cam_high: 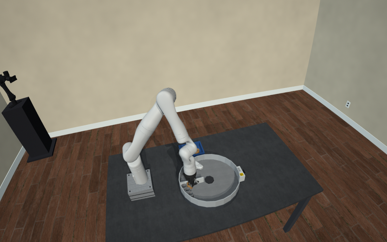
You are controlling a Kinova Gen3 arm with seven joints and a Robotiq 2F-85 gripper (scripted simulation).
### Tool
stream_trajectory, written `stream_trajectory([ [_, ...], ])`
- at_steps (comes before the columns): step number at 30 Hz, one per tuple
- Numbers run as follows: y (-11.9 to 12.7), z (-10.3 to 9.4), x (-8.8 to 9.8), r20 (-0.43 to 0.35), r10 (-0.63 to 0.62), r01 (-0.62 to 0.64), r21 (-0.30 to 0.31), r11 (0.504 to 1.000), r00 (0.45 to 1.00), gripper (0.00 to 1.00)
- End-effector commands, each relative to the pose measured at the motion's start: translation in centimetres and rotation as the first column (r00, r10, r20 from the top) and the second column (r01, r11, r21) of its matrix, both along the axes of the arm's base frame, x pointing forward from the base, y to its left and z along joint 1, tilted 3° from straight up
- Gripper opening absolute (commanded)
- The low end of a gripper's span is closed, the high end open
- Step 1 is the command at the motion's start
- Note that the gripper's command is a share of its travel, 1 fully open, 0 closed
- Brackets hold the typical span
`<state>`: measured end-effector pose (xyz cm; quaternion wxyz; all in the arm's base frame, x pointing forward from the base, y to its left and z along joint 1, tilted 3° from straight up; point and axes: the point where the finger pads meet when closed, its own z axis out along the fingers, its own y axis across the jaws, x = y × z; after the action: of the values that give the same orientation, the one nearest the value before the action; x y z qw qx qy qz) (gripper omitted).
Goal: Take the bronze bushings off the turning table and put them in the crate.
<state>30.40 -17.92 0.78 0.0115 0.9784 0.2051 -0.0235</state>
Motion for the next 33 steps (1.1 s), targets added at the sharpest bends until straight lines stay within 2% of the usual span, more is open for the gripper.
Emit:
stream_trajectory([
  [1,0.0,0.1,0.1,0.003,0.002,-0.002,0.0,1.0,1.0,0.0],
  [33,0.1,1.6,0.2,0.003,0.001,-0.001,0.0,1.0,1.0,0.0],
])
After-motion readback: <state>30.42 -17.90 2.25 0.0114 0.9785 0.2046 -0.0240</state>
